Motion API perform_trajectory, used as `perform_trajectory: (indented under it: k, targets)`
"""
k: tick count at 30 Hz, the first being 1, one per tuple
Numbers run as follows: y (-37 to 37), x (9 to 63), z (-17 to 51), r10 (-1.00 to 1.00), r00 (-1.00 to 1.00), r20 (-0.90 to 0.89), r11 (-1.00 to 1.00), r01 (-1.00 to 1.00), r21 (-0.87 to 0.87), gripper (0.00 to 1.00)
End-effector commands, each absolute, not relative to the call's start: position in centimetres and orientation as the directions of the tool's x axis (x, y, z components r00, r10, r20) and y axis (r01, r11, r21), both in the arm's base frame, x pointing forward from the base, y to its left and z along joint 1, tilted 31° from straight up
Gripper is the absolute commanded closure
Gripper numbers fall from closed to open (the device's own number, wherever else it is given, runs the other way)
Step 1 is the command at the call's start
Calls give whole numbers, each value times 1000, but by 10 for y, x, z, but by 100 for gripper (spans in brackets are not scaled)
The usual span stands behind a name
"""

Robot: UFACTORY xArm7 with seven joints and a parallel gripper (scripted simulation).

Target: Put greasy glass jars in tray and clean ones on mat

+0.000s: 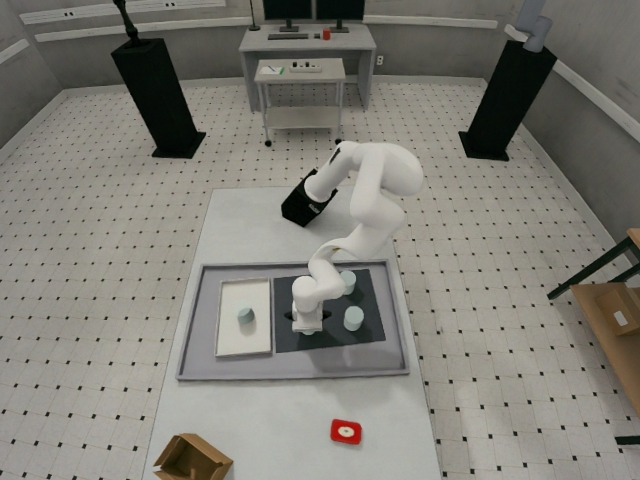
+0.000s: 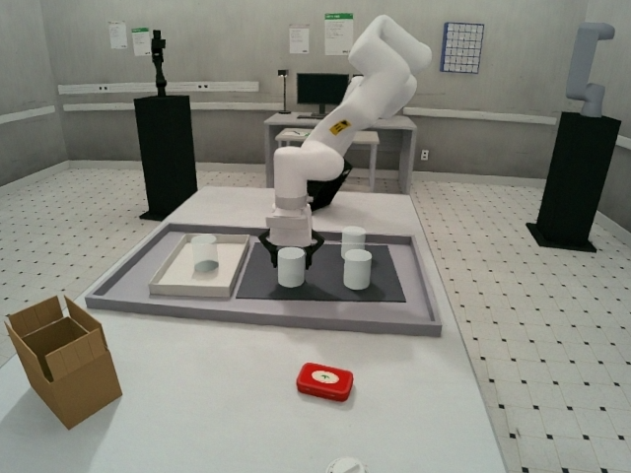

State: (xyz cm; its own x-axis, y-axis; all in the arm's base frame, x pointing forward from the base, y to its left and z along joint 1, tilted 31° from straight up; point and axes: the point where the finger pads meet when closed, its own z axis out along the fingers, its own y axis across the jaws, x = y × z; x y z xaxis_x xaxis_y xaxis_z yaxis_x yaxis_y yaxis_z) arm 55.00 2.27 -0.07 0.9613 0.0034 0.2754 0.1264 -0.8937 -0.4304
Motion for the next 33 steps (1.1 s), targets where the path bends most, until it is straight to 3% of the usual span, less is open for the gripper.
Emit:
perform_trajectory:
  k: [1,33]
  targets:
    - [21,551,1,1,960,279,-895,125,-429,13]
    - [21,551,1,1,960,279,-895,125,-429,19]
